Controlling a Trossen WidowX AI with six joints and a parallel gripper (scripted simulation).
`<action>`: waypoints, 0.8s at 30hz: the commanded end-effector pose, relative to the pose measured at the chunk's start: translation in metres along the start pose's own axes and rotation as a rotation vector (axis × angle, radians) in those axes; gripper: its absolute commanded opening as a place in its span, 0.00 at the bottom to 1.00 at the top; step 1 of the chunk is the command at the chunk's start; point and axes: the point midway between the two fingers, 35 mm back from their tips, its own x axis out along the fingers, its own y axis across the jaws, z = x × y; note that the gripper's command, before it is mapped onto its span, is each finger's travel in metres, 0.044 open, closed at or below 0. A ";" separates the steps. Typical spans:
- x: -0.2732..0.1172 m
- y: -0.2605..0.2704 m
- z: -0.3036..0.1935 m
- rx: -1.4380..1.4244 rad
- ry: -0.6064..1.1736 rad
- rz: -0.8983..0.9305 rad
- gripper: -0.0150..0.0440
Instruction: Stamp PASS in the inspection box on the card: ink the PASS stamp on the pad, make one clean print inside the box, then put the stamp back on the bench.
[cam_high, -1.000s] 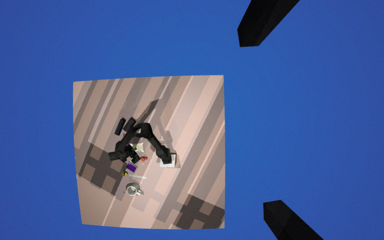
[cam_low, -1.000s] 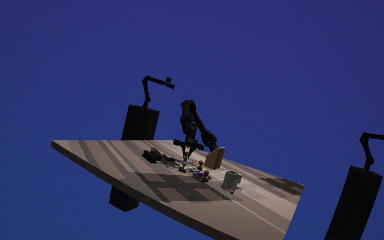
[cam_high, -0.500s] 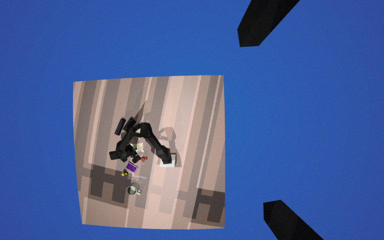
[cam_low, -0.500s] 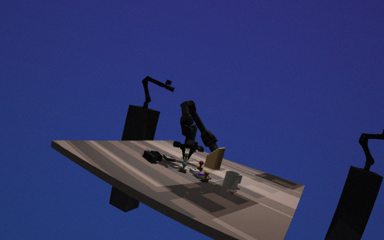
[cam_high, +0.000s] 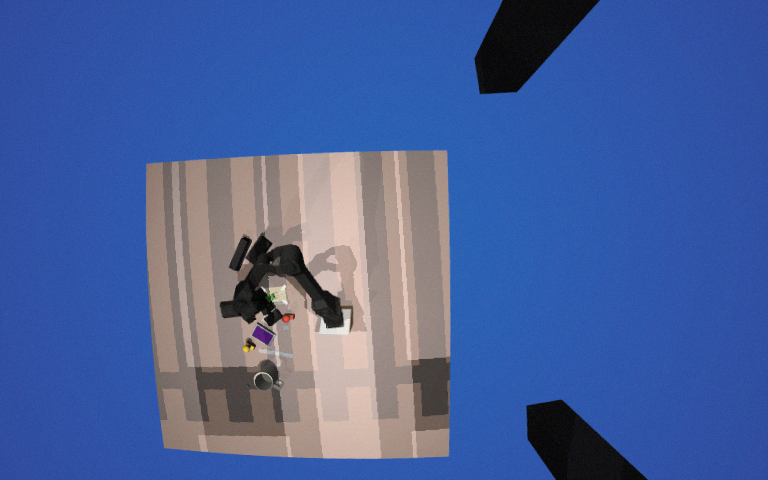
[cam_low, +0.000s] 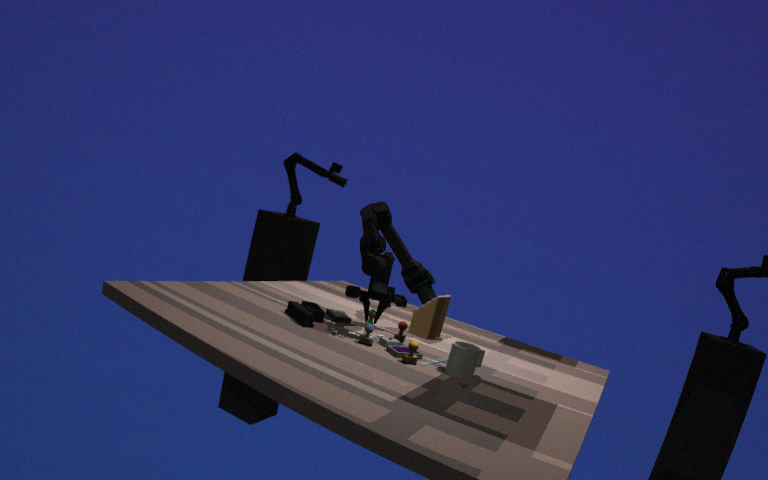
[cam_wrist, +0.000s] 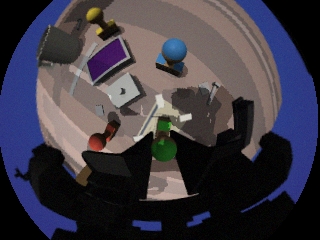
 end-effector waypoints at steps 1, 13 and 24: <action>0.004 0.001 -0.002 -0.004 0.007 -0.002 0.25; 0.012 0.000 -0.003 -0.004 0.008 -0.003 0.25; 0.018 0.000 -0.004 -0.004 0.008 -0.004 0.25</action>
